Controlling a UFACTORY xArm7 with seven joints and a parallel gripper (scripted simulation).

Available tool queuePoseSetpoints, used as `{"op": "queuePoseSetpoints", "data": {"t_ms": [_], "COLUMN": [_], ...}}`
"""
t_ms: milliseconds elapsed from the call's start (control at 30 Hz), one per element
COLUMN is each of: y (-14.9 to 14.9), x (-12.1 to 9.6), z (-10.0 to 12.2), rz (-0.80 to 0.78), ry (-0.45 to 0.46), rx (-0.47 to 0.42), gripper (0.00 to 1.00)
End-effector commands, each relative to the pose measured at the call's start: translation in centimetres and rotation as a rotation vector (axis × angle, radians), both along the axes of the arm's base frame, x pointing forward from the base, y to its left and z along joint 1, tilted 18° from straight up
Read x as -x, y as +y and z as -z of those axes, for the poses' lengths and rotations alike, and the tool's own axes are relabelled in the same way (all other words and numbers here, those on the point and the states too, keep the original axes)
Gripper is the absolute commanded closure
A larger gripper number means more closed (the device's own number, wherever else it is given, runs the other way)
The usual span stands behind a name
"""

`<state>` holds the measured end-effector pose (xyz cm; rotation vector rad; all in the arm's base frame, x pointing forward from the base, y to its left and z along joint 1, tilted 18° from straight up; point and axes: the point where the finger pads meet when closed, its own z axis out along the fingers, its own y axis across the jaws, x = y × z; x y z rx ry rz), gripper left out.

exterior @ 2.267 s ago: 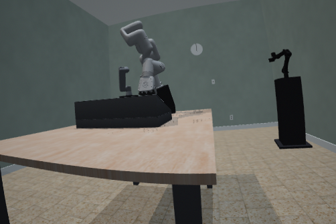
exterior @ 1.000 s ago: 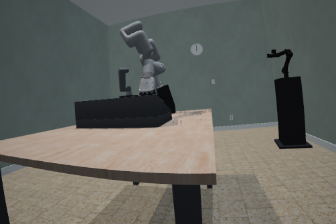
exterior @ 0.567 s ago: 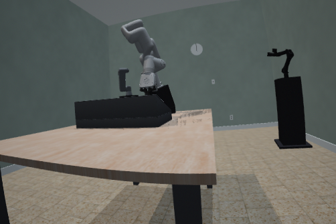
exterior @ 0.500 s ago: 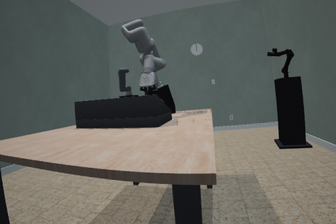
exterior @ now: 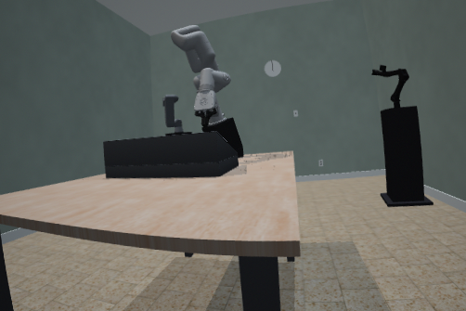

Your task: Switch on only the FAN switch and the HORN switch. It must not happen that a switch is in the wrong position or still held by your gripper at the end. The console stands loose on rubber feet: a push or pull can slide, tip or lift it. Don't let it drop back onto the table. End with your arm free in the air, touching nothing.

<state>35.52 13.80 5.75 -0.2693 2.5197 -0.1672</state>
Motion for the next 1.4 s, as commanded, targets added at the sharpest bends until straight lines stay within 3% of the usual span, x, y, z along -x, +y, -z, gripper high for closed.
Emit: {"op": "queuePoseSetpoints", "data": {"t_ms": [0, 267, 567, 600, 1367], "y": [0.1, 0.2, 0.3, 0.3, 0.3], "x": [0.3, 1.5, 1.7, 1.7, 1.7], "z": [-0.7, -2.4, -2.7, -2.7, -2.7], "rz": [0.002, 0.002, 0.002, 0.002, 0.002], "ry": [0.004, 0.004, 0.004, 0.004, 0.004], "rx": [0.005, 0.005, 0.005, 0.005, 0.005], "gripper": [1.00, 1.00, 1.00, 0.00, 0.00]}}
